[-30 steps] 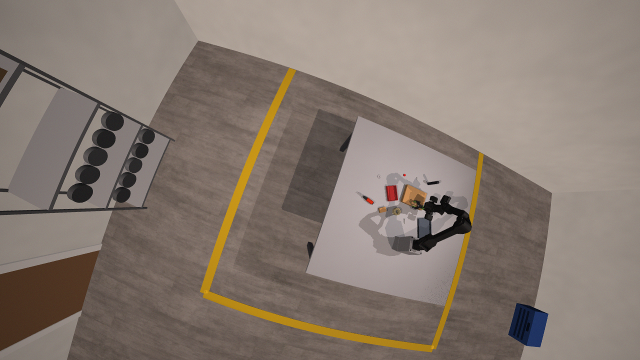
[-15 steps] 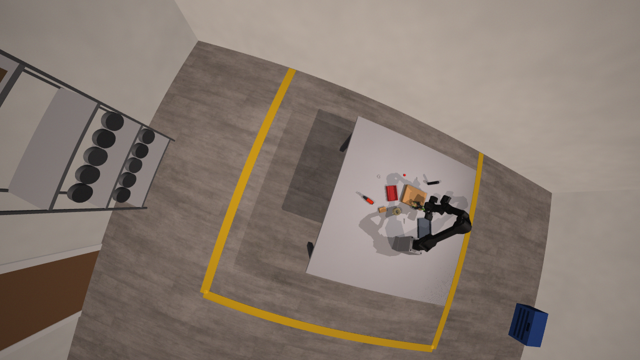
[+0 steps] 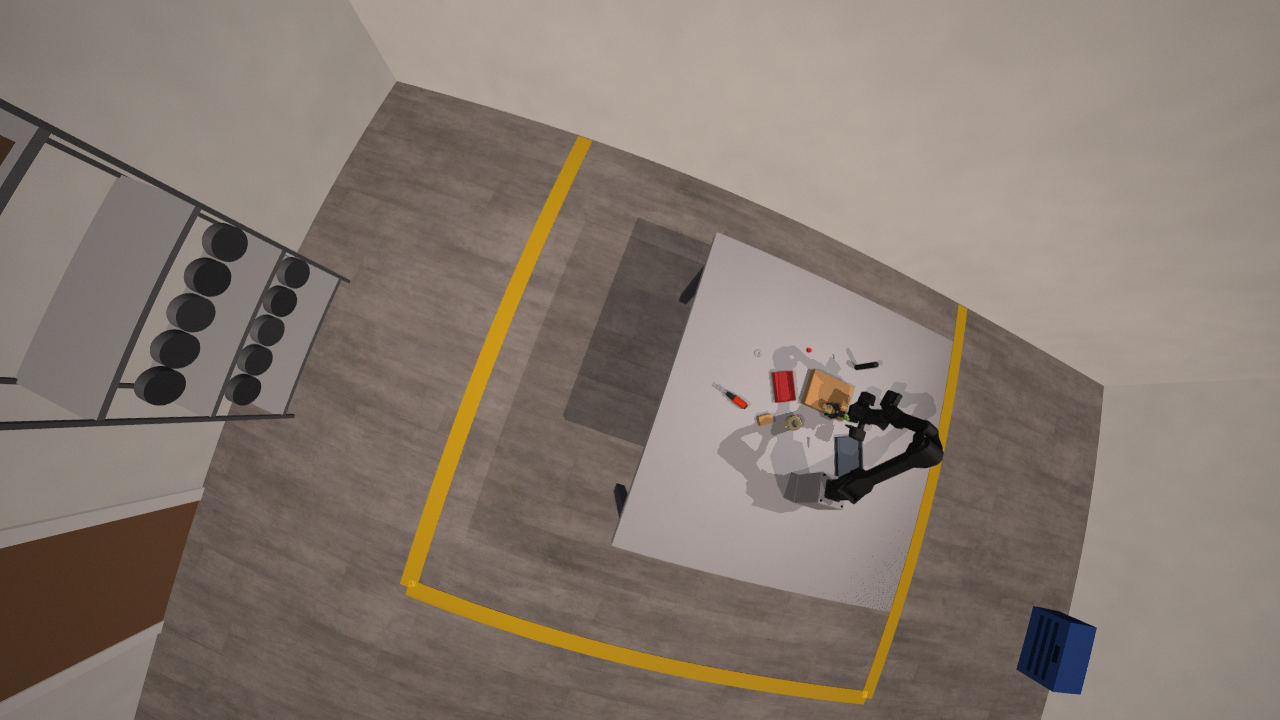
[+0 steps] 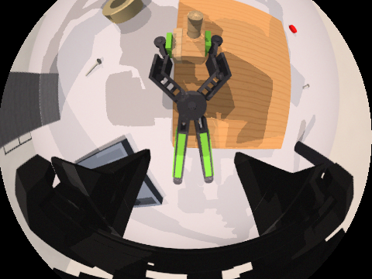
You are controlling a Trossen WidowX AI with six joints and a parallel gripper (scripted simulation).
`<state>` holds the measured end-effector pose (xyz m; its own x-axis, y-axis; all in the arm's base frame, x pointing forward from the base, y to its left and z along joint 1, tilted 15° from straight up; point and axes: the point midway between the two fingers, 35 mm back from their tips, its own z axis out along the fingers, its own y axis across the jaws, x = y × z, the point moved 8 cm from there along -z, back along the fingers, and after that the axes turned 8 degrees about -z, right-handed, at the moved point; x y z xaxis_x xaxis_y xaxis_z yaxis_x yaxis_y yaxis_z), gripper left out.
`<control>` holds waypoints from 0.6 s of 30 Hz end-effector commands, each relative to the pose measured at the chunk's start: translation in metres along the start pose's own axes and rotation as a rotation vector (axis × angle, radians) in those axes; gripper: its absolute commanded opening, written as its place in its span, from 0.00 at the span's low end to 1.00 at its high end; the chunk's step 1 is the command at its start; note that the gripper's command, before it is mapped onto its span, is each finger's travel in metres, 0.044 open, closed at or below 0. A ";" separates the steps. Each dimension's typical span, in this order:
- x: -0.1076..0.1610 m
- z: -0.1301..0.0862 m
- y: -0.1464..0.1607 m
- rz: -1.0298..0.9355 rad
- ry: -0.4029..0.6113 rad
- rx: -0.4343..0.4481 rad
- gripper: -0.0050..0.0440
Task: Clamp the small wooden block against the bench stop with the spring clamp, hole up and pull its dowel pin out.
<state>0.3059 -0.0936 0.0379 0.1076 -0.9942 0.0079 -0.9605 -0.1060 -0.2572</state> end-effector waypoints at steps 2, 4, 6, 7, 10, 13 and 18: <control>0.000 0.000 0.000 0.000 -0.001 -0.002 0.95; 0.000 0.000 0.000 0.000 -0.001 -0.002 0.99; 0.000 0.000 0.000 0.000 -0.001 -0.002 1.00; 0.000 0.000 0.000 0.000 -0.001 -0.002 1.00; 0.000 -0.004 0.000 0.000 -0.001 -0.002 1.00; 0.000 -0.010 -0.001 0.000 -0.001 -0.001 1.00; 0.001 -0.020 -0.002 0.000 -0.001 -0.001 1.00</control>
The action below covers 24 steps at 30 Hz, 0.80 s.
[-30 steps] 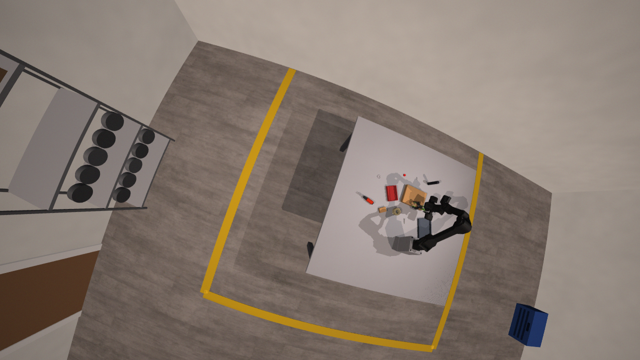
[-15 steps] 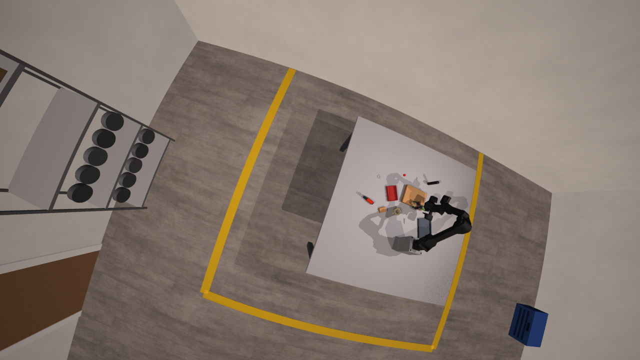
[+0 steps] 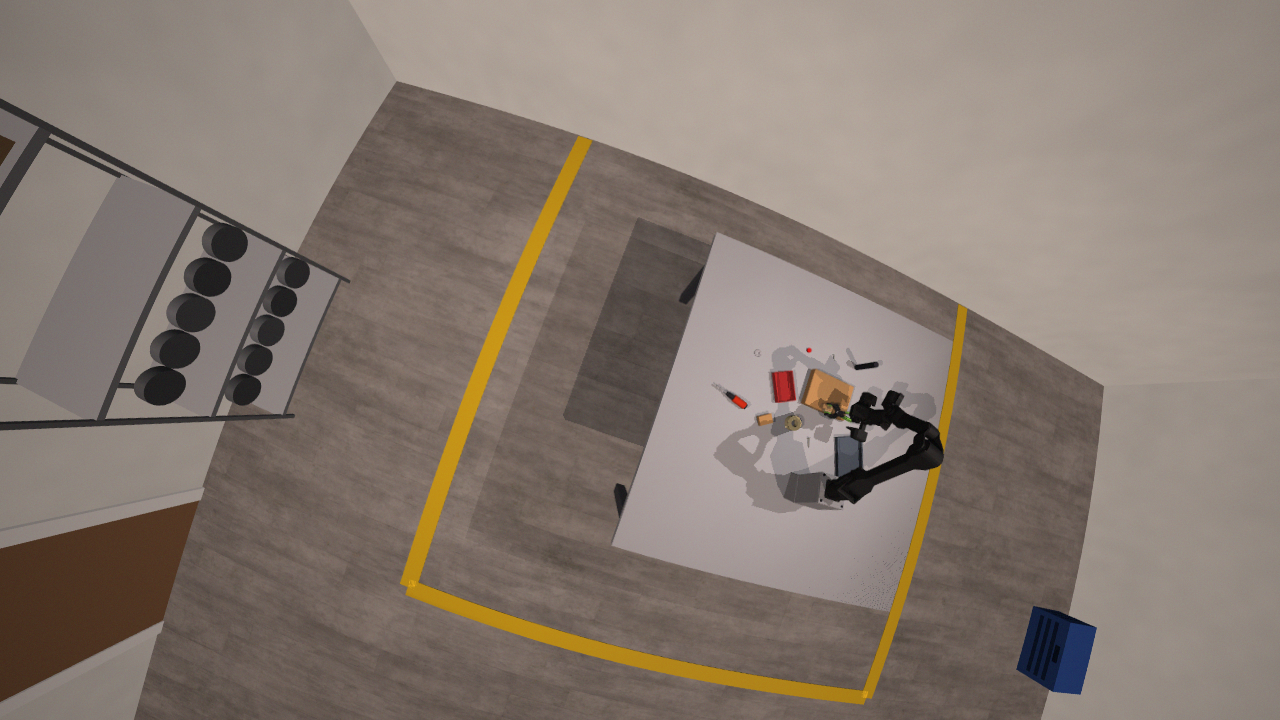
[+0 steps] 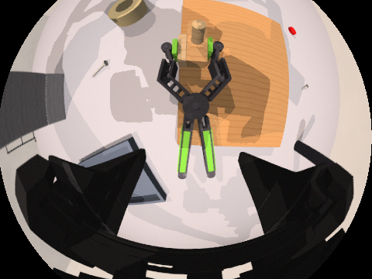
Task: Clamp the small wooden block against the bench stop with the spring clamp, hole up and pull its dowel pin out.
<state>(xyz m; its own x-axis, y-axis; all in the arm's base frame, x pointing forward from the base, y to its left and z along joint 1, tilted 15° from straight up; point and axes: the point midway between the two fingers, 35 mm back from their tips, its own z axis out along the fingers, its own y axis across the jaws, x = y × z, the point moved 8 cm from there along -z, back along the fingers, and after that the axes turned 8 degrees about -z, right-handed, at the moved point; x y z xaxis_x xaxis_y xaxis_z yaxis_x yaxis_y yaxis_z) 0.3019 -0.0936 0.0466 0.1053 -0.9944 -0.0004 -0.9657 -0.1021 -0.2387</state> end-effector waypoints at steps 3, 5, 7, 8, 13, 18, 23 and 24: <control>0.001 -0.019 -0.004 -0.004 0.007 0.018 1.00; 0.001 -0.025 -0.004 -0.004 0.007 0.018 1.00; 0.001 -0.030 -0.005 -0.004 0.007 0.018 1.00; 0.001 -0.033 -0.005 -0.004 0.007 0.018 1.00; 0.001 -0.041 -0.005 -0.004 0.007 0.018 1.00; 0.001 -0.055 -0.004 -0.004 0.007 0.019 1.00; 0.000 -0.070 -0.003 -0.004 0.007 0.019 1.00; 0.000 -0.072 -0.002 -0.004 0.007 0.019 1.00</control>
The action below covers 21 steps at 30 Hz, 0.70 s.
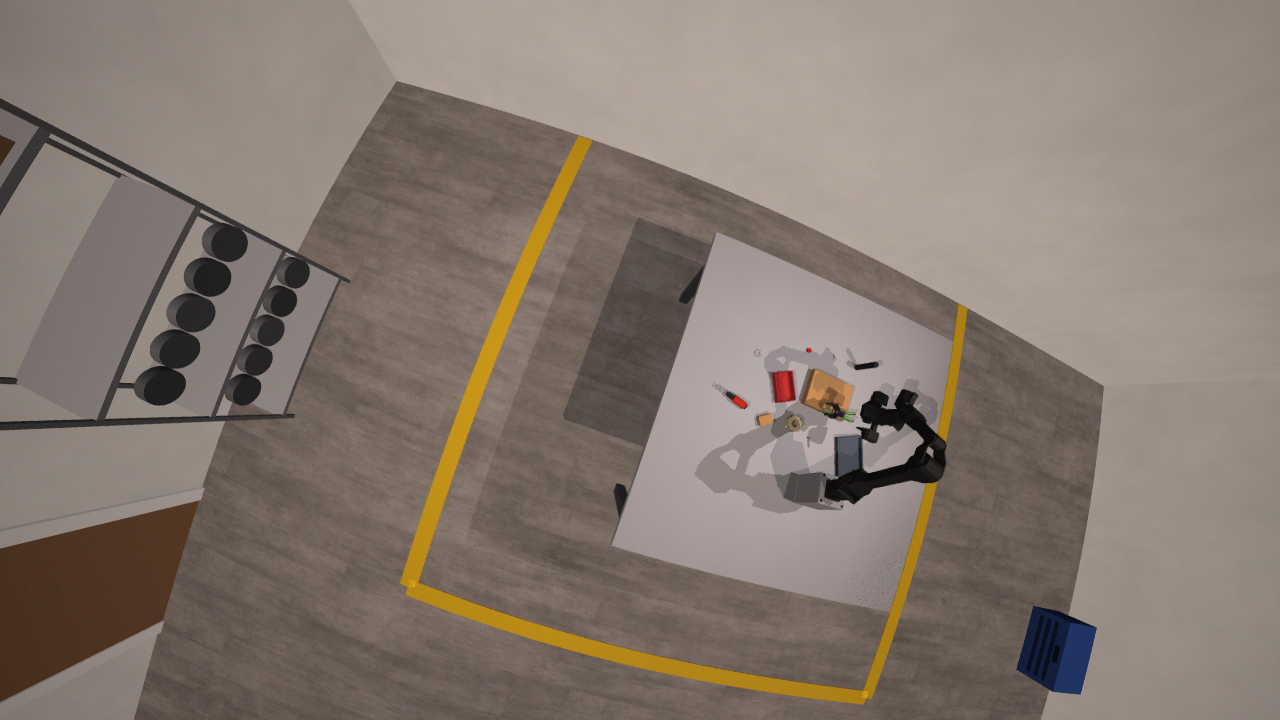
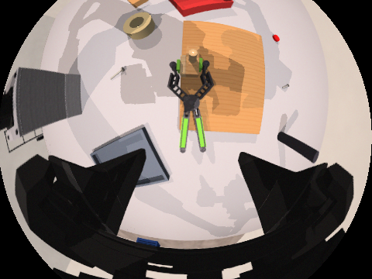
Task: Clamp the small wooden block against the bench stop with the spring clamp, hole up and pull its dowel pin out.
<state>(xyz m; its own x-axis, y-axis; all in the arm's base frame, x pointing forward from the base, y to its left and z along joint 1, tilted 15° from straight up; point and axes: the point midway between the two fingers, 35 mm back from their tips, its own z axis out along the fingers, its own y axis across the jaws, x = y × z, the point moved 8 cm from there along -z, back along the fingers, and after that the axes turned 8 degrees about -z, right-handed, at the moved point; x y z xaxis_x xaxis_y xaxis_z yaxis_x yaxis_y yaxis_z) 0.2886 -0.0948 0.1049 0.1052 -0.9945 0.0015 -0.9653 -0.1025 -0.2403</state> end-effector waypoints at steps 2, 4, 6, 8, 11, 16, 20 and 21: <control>0.000 -0.018 -0.001 -0.004 0.005 0.017 1.00; -0.001 -0.024 0.000 -0.004 0.005 0.017 1.00; -0.001 -0.024 0.000 -0.004 0.005 0.017 1.00; -0.001 -0.029 0.001 -0.004 0.005 0.018 1.00; -0.001 -0.031 0.001 -0.004 0.006 0.018 1.00; -0.002 -0.025 0.002 0.023 0.002 0.005 1.00; -0.004 -0.025 0.001 0.083 0.003 0.005 1.00; -0.005 -0.024 0.001 0.098 0.003 0.005 1.00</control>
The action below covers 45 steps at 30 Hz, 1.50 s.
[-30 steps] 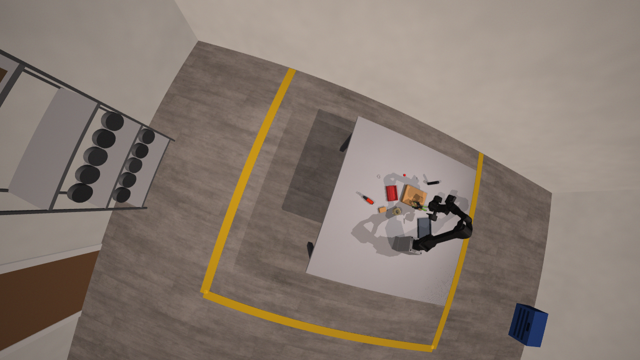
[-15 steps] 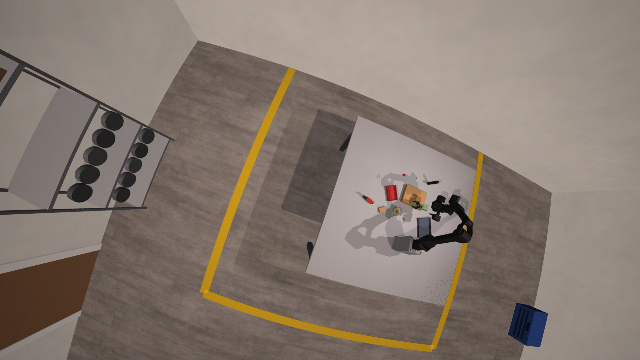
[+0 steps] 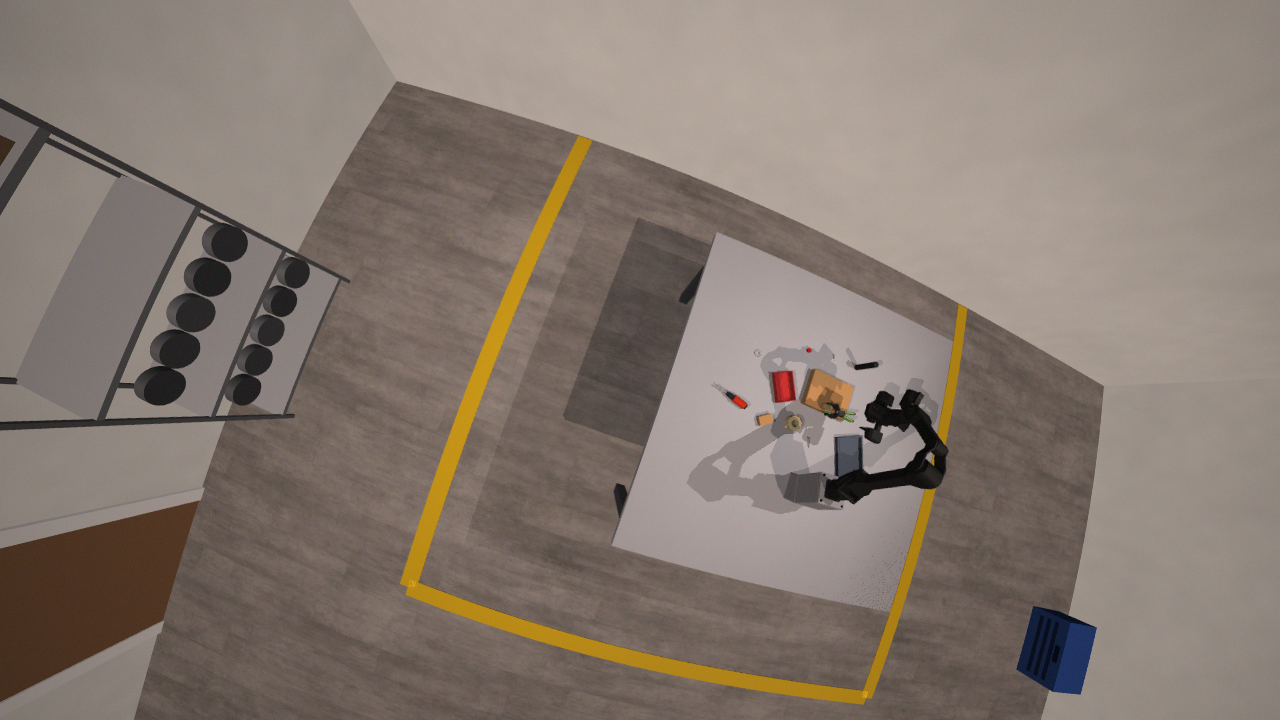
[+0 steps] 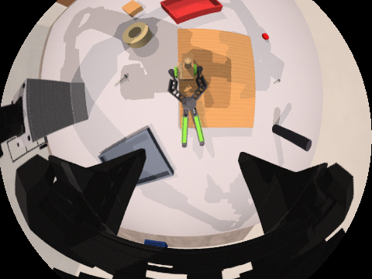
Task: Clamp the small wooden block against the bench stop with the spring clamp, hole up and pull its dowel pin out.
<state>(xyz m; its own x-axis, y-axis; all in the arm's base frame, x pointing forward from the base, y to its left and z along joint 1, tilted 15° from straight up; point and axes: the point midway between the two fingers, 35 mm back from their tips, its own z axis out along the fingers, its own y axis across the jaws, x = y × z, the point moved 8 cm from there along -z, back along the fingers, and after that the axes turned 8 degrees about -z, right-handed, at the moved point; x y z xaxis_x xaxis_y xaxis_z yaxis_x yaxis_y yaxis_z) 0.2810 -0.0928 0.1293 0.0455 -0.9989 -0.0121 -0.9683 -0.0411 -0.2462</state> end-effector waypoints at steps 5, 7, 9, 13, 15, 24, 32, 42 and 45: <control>-0.003 0.002 0.000 0.082 0.002 -0.002 1.00; -0.004 0.002 -0.001 0.112 0.002 -0.002 1.00; -0.005 0.002 -0.001 0.142 0.002 -0.002 1.00; -0.007 0.003 -0.001 0.202 0.003 -0.002 1.00; -0.008 0.003 -0.001 0.232 0.003 -0.002 1.00; -0.012 0.004 -0.002 0.338 0.004 -0.002 1.00; -0.016 0.005 -0.003 0.459 0.005 -0.002 1.00; -0.020 0.007 -0.004 0.579 0.005 -0.001 1.00; -0.022 0.007 -0.004 0.624 0.006 -0.001 1.00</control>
<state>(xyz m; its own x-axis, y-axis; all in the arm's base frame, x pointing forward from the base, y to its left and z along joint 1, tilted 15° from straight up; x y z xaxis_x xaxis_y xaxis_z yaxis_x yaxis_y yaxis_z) 0.2852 -0.0729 0.1243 -0.4974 -0.8558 -0.1425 -0.8327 0.5170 -0.1983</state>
